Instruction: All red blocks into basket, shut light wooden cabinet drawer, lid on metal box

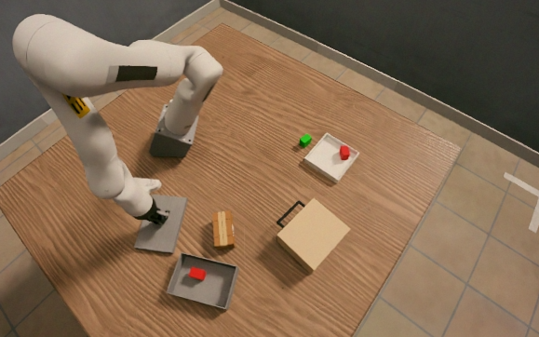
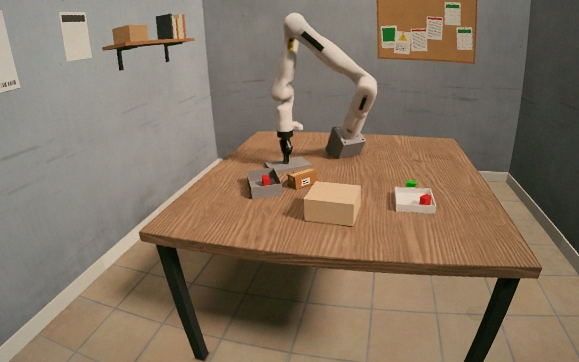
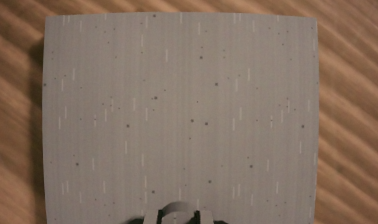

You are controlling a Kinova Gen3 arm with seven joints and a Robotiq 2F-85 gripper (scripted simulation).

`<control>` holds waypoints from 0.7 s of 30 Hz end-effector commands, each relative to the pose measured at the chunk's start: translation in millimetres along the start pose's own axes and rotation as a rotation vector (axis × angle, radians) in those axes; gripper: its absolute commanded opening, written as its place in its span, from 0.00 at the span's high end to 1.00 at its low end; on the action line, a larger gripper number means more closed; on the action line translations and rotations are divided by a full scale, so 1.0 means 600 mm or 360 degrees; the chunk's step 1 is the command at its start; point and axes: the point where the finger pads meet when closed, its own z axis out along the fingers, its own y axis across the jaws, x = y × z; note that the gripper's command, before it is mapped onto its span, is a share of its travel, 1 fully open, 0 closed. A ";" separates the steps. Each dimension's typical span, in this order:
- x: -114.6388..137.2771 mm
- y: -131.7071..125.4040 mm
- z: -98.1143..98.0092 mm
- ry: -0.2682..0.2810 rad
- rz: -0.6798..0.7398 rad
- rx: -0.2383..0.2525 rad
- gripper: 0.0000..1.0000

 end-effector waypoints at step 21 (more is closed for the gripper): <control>-0.001 -0.003 0.002 -0.0005 0.0001 0.0004 0.60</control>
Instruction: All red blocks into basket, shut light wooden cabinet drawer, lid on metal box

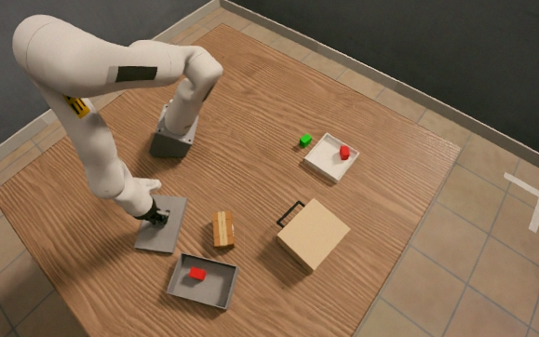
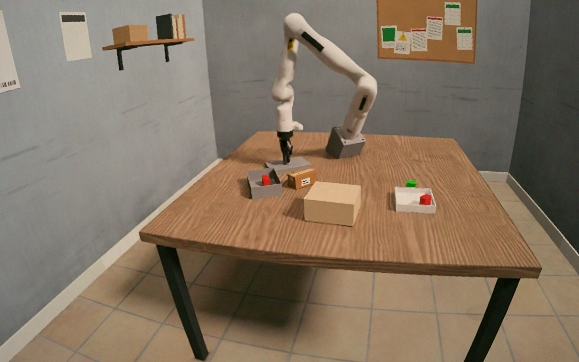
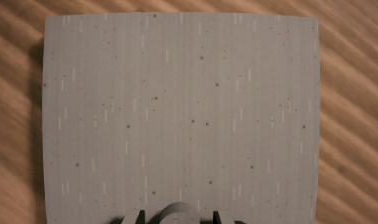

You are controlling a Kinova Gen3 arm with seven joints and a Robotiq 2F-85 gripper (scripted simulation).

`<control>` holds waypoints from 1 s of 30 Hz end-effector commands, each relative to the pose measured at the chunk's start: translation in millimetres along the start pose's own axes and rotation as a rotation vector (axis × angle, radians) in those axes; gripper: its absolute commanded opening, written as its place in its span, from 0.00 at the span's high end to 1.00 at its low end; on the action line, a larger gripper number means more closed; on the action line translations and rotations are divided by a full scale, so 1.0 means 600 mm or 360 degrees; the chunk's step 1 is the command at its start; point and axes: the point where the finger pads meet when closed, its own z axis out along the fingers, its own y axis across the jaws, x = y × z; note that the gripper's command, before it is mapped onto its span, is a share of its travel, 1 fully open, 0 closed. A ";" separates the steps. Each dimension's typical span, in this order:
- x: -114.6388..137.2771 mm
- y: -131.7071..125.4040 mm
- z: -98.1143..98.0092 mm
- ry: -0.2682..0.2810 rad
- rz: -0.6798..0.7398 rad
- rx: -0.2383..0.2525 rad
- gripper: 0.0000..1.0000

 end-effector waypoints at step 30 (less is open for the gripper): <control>-0.001 -0.002 -0.004 -0.0005 0.0000 0.0002 0.60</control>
